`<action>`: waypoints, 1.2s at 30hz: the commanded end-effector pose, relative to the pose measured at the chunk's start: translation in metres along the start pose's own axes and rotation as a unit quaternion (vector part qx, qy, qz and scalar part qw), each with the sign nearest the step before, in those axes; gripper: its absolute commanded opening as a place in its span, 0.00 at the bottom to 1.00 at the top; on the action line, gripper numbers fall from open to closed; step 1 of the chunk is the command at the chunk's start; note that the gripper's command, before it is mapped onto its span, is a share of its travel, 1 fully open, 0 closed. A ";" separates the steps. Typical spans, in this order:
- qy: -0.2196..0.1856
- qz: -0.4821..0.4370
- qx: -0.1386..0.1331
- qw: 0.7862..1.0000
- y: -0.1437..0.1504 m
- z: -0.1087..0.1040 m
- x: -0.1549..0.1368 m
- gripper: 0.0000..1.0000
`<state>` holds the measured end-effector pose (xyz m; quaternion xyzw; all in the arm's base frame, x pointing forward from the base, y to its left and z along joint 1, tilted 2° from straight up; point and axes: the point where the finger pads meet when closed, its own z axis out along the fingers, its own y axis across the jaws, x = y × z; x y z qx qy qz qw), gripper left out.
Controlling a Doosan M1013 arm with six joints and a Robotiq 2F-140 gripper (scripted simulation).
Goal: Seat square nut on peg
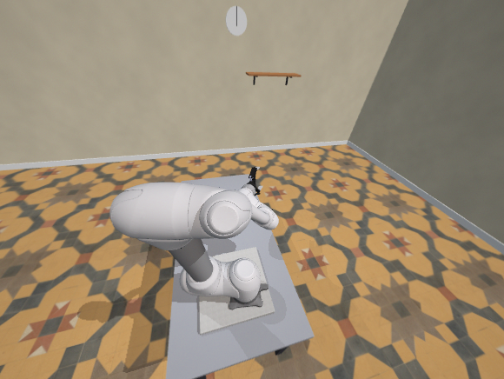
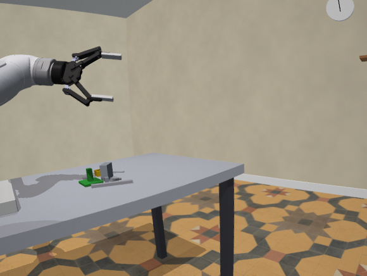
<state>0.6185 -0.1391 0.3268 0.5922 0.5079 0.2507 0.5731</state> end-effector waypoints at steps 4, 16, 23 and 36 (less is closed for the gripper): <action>0.000 0.000 0.000 1.000 0.000 0.000 0.000 0.40; -0.017 0.026 0.011 0.999 -0.001 0.008 -0.004 0.40; -0.038 0.059 0.026 0.997 -0.003 0.017 -0.009 0.40; -0.113 0.172 0.097 0.974 -0.031 0.041 -0.009 0.40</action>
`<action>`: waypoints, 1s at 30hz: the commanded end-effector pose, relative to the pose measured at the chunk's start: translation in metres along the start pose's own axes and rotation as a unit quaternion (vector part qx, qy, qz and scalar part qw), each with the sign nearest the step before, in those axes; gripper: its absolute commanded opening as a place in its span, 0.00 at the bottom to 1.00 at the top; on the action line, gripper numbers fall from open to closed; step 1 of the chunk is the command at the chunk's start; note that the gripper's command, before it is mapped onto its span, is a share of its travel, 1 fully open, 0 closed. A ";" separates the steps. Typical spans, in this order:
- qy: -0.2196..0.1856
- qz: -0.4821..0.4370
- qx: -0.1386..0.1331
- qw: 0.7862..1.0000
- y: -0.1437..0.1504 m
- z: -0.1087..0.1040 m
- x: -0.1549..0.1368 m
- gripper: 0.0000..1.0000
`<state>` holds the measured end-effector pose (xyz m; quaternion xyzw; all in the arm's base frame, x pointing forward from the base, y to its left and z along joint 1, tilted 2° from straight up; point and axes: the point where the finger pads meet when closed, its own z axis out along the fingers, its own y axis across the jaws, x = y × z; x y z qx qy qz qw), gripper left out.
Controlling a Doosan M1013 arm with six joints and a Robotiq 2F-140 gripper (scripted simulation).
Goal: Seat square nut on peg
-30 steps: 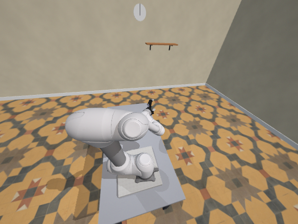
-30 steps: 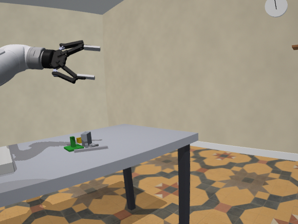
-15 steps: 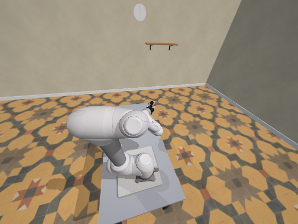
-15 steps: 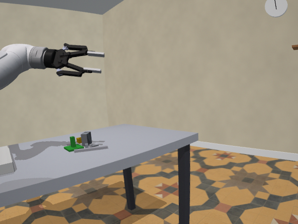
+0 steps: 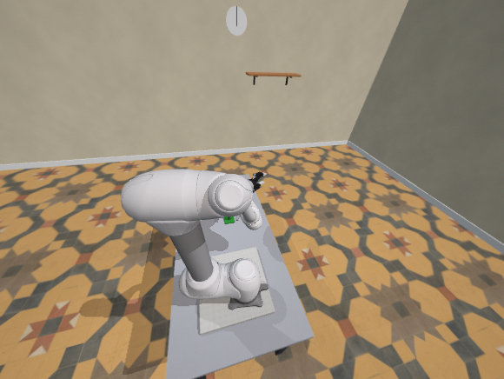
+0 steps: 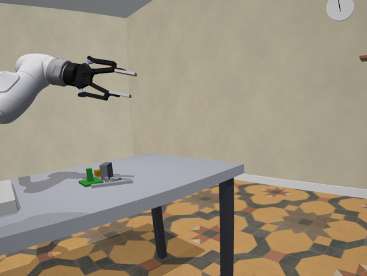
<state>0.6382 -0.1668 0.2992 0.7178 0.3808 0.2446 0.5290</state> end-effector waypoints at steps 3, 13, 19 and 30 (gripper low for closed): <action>-0.056 0.064 0.057 0.995 -0.021 0.012 0.003 0.40; -0.143 0.187 0.194 0.952 -0.103 0.004 0.043 0.40; -0.172 0.229 0.258 0.923 -0.141 -0.011 0.074 0.40; -0.219 0.312 0.421 0.823 -0.223 -0.076 0.177 0.40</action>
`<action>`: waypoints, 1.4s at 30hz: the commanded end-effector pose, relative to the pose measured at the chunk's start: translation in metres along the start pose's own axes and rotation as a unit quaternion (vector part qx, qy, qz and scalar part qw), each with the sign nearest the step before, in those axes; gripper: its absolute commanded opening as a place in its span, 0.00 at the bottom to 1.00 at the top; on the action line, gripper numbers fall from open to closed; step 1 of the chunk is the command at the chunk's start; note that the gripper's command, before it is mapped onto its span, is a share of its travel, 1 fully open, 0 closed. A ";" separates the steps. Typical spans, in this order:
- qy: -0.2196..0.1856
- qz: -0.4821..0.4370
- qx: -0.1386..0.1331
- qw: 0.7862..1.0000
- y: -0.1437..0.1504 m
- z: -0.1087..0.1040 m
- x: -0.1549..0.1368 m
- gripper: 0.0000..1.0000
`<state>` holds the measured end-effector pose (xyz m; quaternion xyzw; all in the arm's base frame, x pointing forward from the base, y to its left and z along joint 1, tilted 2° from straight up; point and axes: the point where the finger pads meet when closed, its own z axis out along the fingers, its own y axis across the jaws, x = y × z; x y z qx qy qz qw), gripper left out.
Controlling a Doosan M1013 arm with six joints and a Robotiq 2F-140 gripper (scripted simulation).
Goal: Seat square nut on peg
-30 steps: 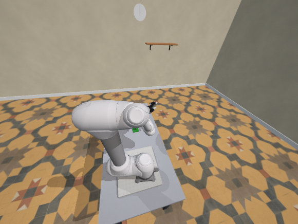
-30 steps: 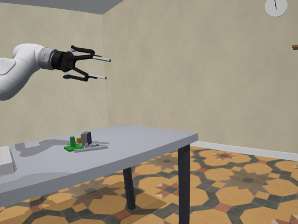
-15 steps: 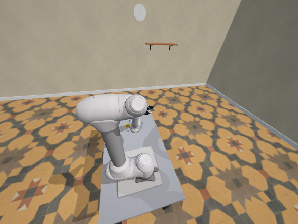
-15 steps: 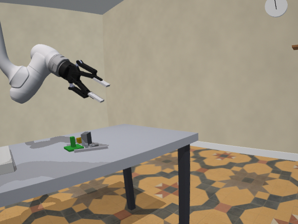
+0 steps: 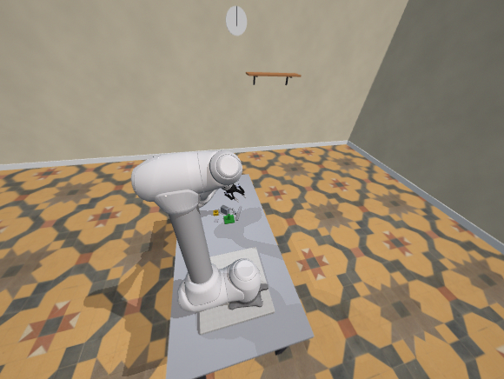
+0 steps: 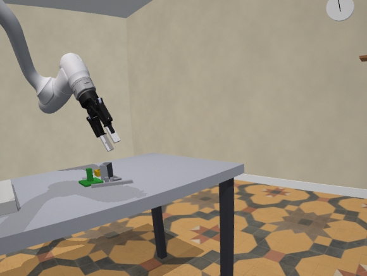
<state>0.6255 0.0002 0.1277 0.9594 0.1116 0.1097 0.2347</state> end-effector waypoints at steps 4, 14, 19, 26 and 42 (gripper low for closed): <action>-0.069 0.043 0.128 0.988 -0.082 -0.008 0.010 0.40; -0.103 0.076 0.224 0.966 -0.176 -0.035 0.029 0.40; -0.109 0.082 0.245 0.960 -0.194 -0.043 0.034 0.40; -0.112 0.084 0.252 0.958 -0.200 -0.045 0.036 0.40; -0.112 0.085 0.252 0.957 -0.201 -0.044 0.036 0.40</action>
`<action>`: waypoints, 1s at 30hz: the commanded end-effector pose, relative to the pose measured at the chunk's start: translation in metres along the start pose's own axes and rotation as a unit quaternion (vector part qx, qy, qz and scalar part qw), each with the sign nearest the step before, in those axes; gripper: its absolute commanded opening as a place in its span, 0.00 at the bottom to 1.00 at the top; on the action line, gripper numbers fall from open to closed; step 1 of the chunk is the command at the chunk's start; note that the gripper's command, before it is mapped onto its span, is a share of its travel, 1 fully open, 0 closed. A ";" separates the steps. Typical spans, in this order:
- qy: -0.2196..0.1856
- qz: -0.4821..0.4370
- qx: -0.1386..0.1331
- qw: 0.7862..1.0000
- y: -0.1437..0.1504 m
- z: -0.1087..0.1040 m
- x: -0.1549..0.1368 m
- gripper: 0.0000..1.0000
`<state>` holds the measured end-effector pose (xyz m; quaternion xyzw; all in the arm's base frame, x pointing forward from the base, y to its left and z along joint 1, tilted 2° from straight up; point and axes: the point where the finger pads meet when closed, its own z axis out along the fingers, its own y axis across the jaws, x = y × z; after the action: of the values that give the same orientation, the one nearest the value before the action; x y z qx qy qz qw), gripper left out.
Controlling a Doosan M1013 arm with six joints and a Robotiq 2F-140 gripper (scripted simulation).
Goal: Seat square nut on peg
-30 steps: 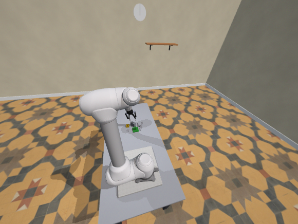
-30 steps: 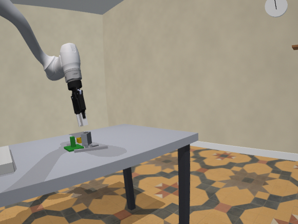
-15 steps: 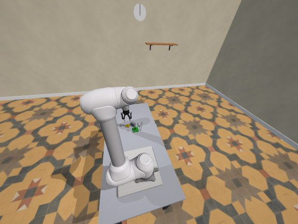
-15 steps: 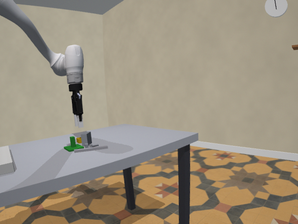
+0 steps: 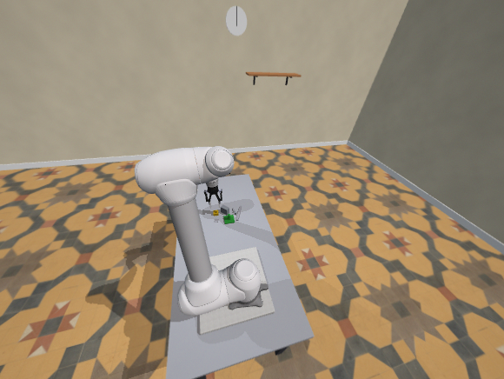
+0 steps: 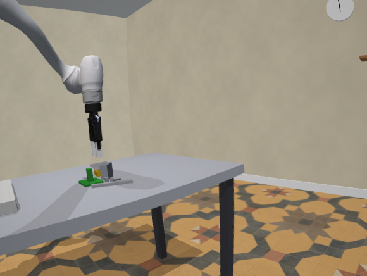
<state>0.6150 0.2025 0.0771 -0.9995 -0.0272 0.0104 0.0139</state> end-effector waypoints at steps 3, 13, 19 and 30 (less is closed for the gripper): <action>0.000 0.000 0.000 1.000 0.000 0.009 0.001 0.40; 0.001 0.001 0.000 1.000 0.000 0.056 0.001 0.40; 0.001 0.001 0.000 1.000 0.001 0.078 0.000 0.40; 0.001 0.001 0.000 1.000 0.001 0.080 0.000 0.00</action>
<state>0.6137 0.2040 -0.0019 -0.9995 -0.0258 0.0096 0.0134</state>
